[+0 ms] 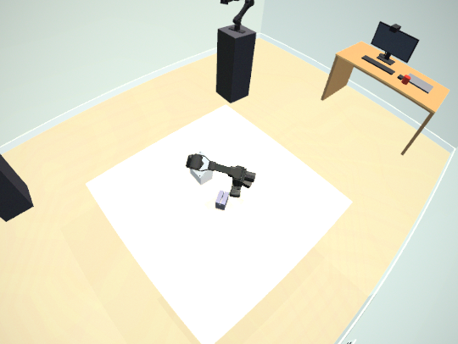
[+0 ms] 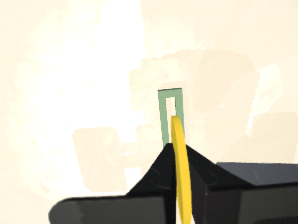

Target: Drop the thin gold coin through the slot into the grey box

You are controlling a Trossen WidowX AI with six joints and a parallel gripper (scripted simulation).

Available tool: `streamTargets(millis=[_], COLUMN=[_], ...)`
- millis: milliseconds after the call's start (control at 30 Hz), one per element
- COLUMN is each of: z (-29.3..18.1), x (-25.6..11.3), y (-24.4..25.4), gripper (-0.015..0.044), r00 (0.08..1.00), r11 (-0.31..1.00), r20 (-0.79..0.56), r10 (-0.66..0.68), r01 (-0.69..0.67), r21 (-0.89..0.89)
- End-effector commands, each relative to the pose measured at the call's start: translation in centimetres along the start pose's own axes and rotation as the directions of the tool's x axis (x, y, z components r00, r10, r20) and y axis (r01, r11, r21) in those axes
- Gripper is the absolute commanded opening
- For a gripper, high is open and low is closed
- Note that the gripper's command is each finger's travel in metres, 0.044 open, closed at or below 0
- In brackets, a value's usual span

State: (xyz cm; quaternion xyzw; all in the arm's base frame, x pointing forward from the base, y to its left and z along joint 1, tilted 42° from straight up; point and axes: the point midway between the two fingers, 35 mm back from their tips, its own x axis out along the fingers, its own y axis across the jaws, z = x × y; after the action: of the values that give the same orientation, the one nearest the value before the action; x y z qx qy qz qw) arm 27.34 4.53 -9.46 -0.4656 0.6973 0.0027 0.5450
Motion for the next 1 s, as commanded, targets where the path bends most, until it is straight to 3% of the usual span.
streamTargets(millis=[0,800,967], z=[0.2,-0.4,-0.4], x=[-1.1,-6.5,-6.5], y=[-0.1,-0.1,0.0], gripper=[0.0,0.0,0.0], r00=[1.0,1.0,1.0], r11=[1.0,1.0,0.986], r20=[0.007,-0.016,-0.016], r10=[0.002,-0.001,-0.001], r01=[-0.002,0.0,-0.002], r21=[0.006,-0.018,-0.167])
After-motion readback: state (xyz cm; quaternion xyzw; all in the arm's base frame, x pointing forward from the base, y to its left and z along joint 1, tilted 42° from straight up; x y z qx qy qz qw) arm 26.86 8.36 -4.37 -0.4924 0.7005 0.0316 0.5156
